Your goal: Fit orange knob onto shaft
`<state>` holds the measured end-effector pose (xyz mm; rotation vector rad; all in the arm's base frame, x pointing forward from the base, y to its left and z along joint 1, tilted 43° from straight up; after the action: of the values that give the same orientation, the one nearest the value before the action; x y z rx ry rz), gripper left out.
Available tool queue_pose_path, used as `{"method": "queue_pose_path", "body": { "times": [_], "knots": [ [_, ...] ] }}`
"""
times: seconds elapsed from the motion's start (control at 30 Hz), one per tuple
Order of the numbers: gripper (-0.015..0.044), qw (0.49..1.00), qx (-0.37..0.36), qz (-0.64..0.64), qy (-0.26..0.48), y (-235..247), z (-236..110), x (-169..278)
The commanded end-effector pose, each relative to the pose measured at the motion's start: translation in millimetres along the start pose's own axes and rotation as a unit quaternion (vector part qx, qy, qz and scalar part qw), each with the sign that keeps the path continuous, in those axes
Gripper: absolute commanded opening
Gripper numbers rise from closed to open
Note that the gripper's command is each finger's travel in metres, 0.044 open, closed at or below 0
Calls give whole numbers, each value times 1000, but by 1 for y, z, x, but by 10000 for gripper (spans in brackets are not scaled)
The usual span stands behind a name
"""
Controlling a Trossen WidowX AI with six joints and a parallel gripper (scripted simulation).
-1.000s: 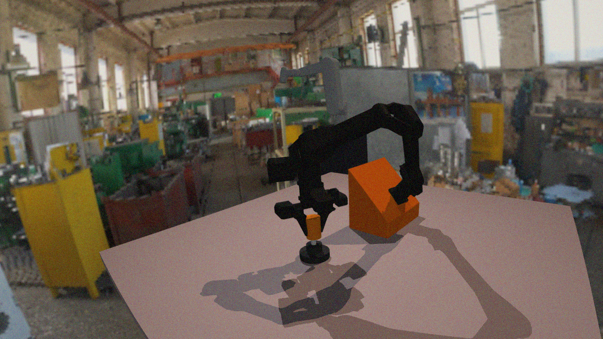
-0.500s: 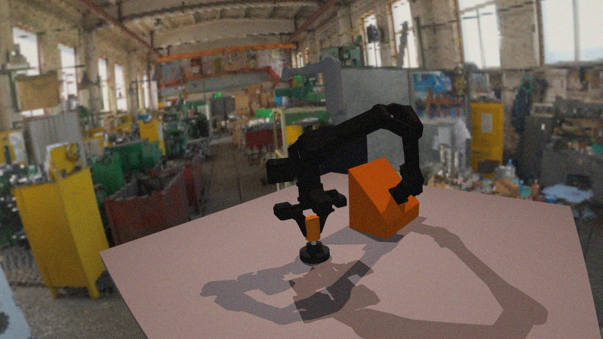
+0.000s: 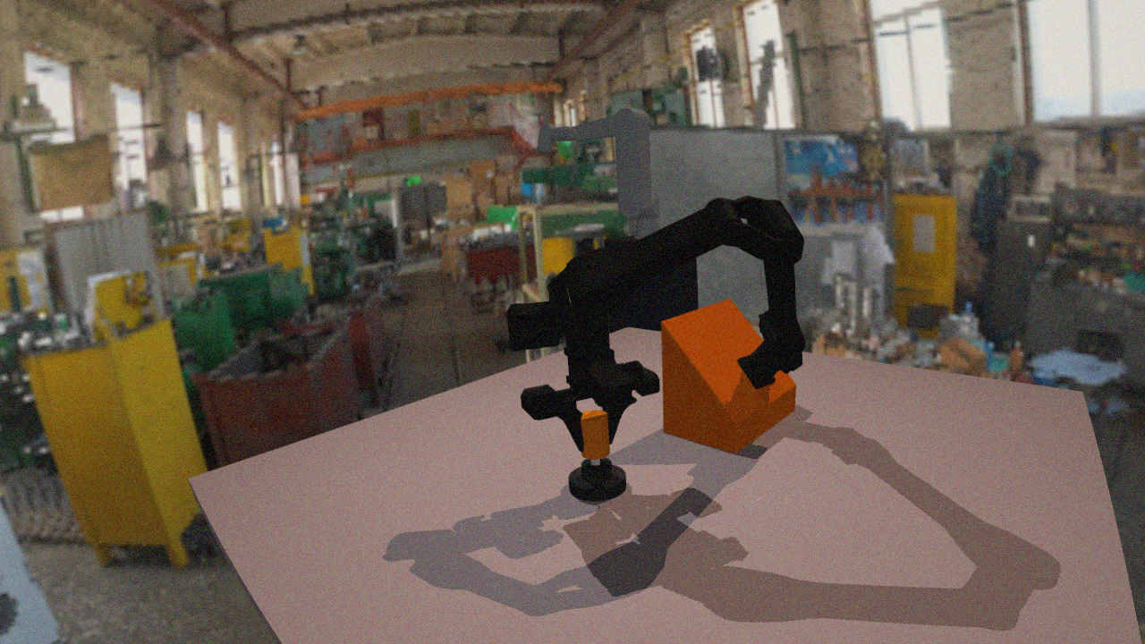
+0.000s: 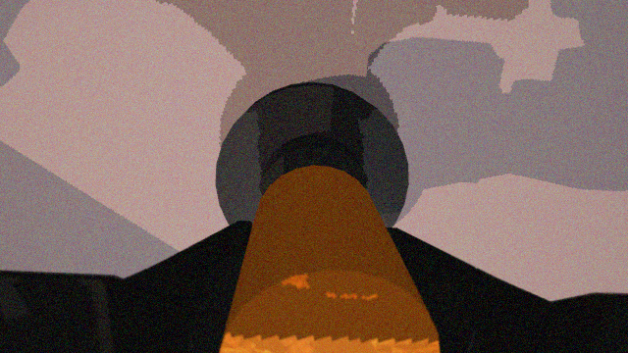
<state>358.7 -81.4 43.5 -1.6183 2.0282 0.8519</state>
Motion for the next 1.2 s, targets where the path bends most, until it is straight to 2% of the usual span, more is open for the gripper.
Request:
{"method": "queue_pose_path", "body": {
  "times": [0.0,0.97,1.17],
  "knots": [
    [0,1000,2,0,1,0,0,0],
    [0,1000,1,-3,2,0,14,-2],
    [157,1000,1,-3,2,0,14,-2]
  ]
}}
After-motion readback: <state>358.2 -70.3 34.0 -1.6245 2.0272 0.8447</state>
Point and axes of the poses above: the point midway between the two fingers, 35 mm back from their tips, its own z axis out along the fingers, its own y axis across the jaws, x = y × z, the point moved 10 cm from there along -z, back along the fingers
